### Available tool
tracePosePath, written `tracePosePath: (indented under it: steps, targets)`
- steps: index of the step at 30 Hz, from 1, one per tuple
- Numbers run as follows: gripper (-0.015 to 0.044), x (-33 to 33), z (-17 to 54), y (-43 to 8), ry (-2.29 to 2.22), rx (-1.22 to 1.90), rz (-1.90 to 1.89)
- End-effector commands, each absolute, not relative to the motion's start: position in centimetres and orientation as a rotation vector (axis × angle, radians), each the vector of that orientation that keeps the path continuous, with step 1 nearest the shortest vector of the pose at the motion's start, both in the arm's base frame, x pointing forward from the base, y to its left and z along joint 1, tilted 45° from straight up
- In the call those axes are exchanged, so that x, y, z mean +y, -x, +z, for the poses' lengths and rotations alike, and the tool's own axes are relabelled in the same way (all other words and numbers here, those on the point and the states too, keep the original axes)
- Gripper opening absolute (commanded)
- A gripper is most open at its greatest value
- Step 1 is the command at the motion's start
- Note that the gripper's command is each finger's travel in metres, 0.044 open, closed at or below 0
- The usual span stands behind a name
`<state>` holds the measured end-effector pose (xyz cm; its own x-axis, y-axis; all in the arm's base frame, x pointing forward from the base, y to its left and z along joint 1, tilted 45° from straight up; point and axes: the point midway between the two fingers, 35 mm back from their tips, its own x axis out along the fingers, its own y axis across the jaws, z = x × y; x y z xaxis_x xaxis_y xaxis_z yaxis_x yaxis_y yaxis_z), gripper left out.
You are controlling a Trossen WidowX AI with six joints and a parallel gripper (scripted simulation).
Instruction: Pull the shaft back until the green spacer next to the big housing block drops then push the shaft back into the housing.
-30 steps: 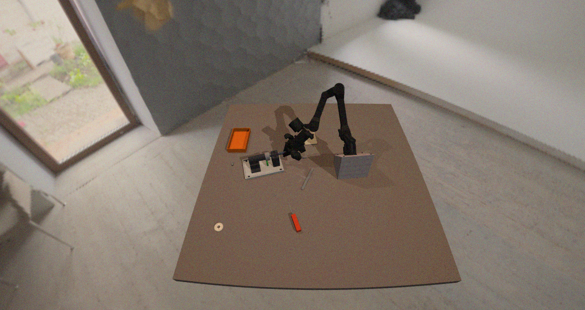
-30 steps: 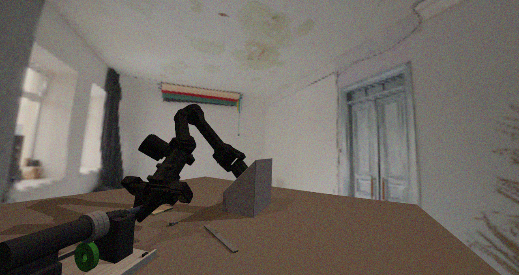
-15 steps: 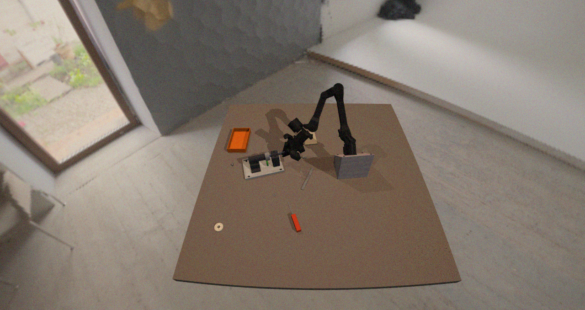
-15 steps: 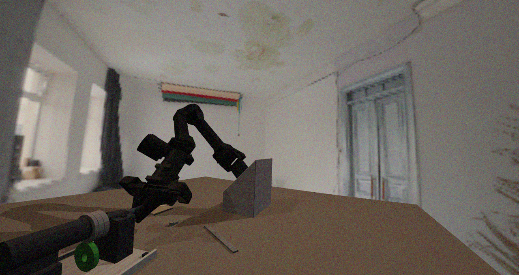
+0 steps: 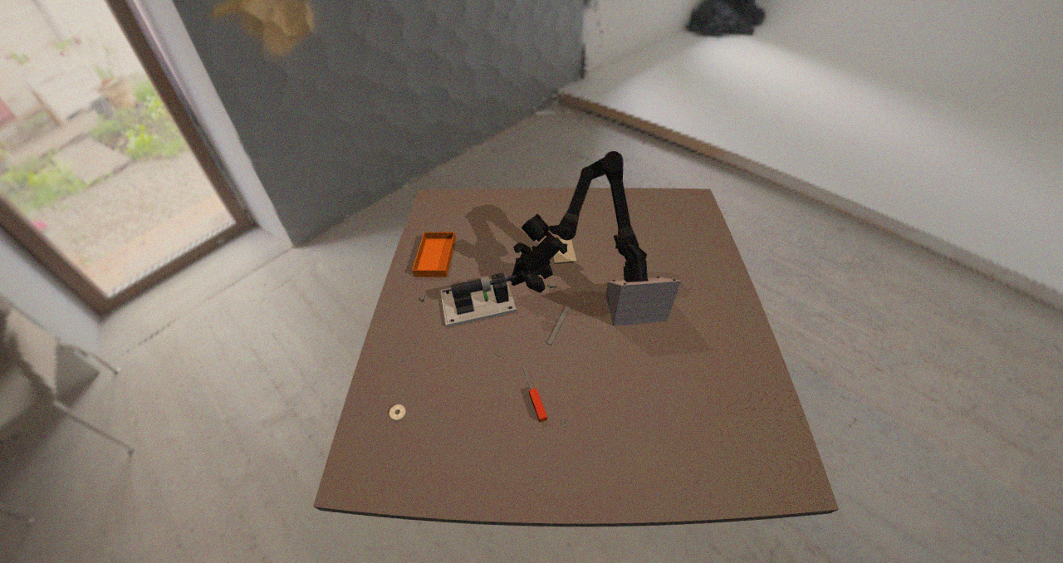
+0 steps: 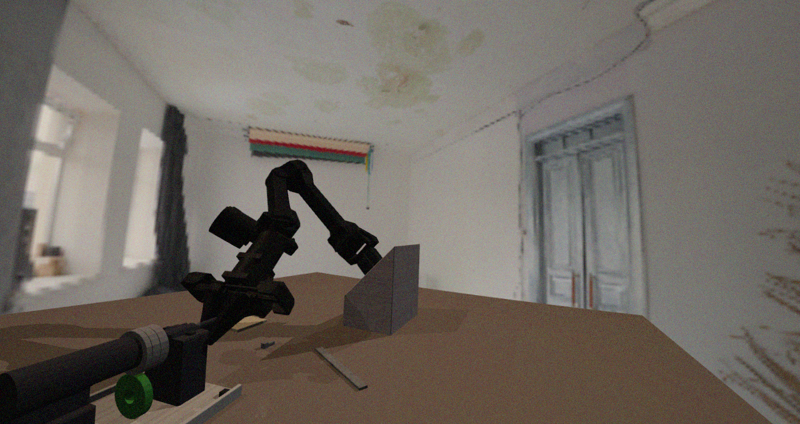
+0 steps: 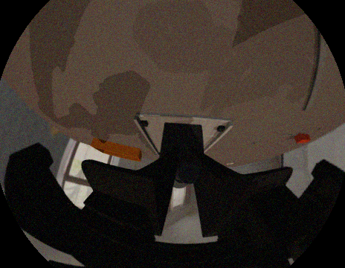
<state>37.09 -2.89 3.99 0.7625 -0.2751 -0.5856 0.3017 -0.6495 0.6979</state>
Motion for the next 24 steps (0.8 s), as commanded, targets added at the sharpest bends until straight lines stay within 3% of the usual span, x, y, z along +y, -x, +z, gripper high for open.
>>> tracePosePath:
  steps: [1,24]
  targets:
    - [0.0000,-2.78,3.96,-37.31,-2.111,0.021,-0.863]
    - [0.0000,-2.56,3.88,-37.96,-2.111,0.021,-0.863]
